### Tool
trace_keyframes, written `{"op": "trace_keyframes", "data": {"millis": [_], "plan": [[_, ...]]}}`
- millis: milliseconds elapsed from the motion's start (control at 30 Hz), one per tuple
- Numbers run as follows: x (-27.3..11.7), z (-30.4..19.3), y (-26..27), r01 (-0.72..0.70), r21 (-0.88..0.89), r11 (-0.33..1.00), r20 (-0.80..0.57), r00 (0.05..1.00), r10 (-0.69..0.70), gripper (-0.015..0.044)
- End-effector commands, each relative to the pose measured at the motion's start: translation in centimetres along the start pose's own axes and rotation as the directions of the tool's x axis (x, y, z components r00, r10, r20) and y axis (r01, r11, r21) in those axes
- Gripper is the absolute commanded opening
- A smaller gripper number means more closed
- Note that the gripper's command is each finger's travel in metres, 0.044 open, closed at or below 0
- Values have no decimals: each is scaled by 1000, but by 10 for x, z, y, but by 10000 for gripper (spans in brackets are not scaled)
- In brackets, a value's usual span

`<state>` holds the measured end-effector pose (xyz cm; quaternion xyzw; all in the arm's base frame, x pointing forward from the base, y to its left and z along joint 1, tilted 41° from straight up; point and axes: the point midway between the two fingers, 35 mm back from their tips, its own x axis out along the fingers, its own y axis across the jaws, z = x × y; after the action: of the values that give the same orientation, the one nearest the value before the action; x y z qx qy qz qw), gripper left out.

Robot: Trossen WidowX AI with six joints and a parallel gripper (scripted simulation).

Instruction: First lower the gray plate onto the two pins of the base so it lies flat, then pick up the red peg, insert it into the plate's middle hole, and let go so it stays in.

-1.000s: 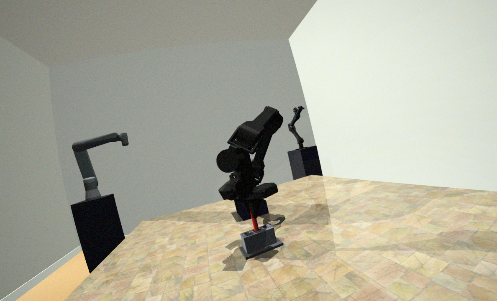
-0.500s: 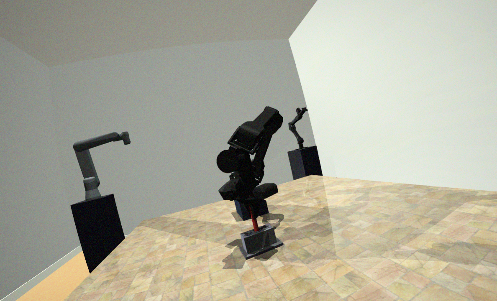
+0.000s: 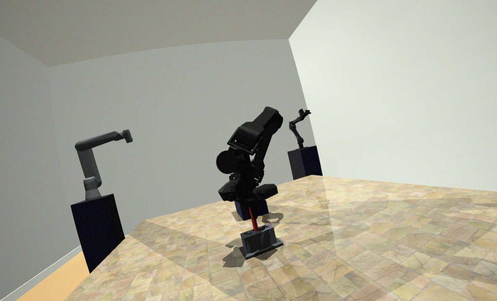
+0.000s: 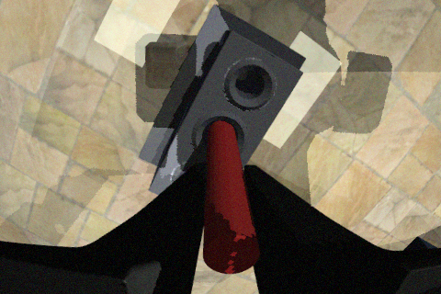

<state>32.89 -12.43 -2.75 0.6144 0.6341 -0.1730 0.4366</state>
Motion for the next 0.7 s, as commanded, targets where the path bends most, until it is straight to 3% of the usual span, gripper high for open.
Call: {"op": "trace_keyframes", "data": {"millis": [0, 267, 467, 667], "plan": [[1, 0, 0, -1, 0, 1000, 0, 1000, 1, 0], [0, 0, 0, 0, -1, 1000, 0, 1000, 0, 0], [0, 0, 0, 0, -1, 1000, 0, 1000, 0, 150], [0, 0, 0, 0, -1, 1000, 0, 1000, 0, 150]]}}
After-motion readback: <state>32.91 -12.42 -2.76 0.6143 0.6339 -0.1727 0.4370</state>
